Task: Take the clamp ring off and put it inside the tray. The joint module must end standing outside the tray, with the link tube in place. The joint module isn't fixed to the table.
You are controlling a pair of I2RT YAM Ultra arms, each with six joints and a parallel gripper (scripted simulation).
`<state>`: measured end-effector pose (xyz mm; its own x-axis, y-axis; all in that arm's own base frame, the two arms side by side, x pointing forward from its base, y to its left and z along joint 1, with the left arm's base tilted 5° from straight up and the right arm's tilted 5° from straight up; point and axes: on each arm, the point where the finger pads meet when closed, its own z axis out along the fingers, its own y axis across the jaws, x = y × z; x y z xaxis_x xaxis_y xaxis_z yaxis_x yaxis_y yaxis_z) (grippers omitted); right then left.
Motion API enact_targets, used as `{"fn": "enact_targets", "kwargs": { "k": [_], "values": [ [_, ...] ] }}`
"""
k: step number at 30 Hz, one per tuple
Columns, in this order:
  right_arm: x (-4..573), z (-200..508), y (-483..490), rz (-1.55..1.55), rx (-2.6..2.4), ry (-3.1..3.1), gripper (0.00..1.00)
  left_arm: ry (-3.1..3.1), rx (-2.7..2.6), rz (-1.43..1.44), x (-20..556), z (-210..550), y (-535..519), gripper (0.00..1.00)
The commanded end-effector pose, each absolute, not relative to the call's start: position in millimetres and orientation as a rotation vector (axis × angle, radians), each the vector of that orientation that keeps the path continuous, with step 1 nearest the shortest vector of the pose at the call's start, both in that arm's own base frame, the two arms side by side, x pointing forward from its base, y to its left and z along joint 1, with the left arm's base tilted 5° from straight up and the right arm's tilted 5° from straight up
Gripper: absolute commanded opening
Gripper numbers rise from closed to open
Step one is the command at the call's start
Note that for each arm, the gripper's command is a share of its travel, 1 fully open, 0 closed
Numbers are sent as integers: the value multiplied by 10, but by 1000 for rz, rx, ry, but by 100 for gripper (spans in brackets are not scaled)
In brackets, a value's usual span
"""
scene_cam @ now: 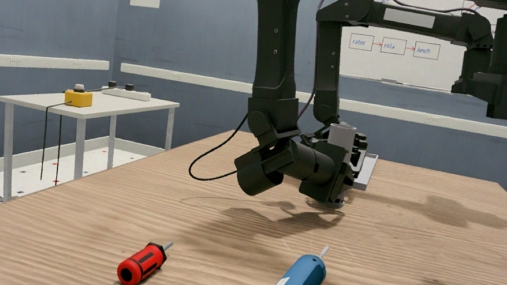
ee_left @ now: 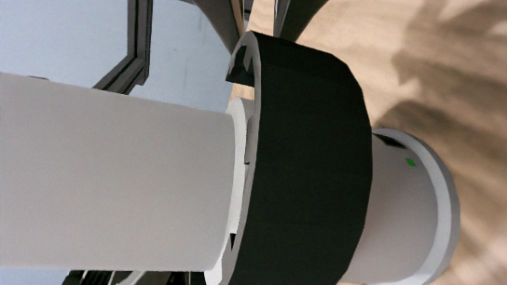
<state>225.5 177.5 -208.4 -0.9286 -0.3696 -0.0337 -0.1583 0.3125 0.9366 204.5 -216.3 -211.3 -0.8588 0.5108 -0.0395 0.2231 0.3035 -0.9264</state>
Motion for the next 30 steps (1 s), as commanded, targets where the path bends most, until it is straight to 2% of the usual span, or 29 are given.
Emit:
{"fn": "enact_targets", "kwargs": {
  "k": [1, 30],
  "values": [
    [2248, -2101, 1730, -1641, 504, -2366, 6, -2289, -689, 1551, 2064, -2113, -2131, 6],
    [2290, -2081, 1715, -1618, 558, -2332, 6, -2254, -733, 1524, 2097, -2099, -2100, 6]
  ]
}}
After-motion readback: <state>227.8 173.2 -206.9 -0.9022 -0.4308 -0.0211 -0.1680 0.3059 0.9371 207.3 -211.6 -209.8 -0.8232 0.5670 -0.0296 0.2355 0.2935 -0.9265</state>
